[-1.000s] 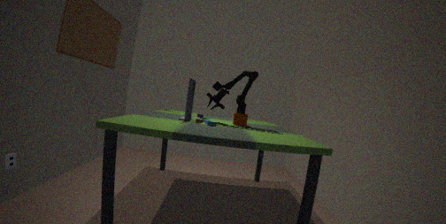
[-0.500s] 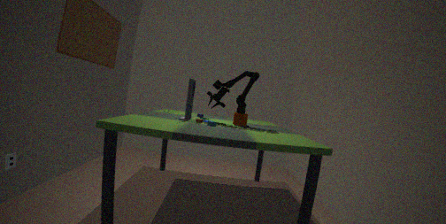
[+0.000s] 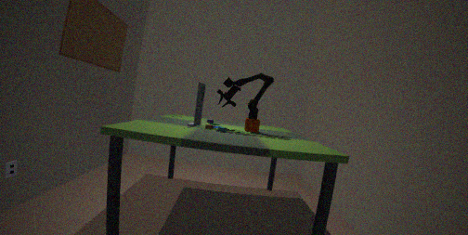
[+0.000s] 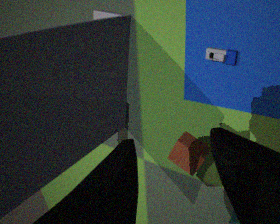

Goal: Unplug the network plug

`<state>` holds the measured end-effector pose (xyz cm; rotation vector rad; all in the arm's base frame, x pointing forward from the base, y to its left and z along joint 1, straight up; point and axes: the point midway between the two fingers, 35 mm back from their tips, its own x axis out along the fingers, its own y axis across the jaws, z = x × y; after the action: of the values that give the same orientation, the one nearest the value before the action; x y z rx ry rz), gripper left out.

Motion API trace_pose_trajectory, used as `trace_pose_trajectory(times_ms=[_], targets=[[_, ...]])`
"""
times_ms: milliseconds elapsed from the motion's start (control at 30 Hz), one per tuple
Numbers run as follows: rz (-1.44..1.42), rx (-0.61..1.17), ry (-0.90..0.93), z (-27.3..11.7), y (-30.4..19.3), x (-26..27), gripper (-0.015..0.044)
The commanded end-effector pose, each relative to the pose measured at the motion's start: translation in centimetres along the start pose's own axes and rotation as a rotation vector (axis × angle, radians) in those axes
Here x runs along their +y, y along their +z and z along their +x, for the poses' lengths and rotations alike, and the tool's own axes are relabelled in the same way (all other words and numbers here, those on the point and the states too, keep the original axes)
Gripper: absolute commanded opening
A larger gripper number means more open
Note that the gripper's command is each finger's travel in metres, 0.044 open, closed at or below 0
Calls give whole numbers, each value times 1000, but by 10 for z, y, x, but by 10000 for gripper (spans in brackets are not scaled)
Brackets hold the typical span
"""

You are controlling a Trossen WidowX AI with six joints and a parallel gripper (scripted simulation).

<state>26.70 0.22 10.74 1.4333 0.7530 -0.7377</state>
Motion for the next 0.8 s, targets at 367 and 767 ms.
trace_pose_trajectory(times_ms=[367, 767], targets=[[2, 2, 20, -49, 0, 26, 156], [2, 2, 20, -50, 0, 27, 419]])
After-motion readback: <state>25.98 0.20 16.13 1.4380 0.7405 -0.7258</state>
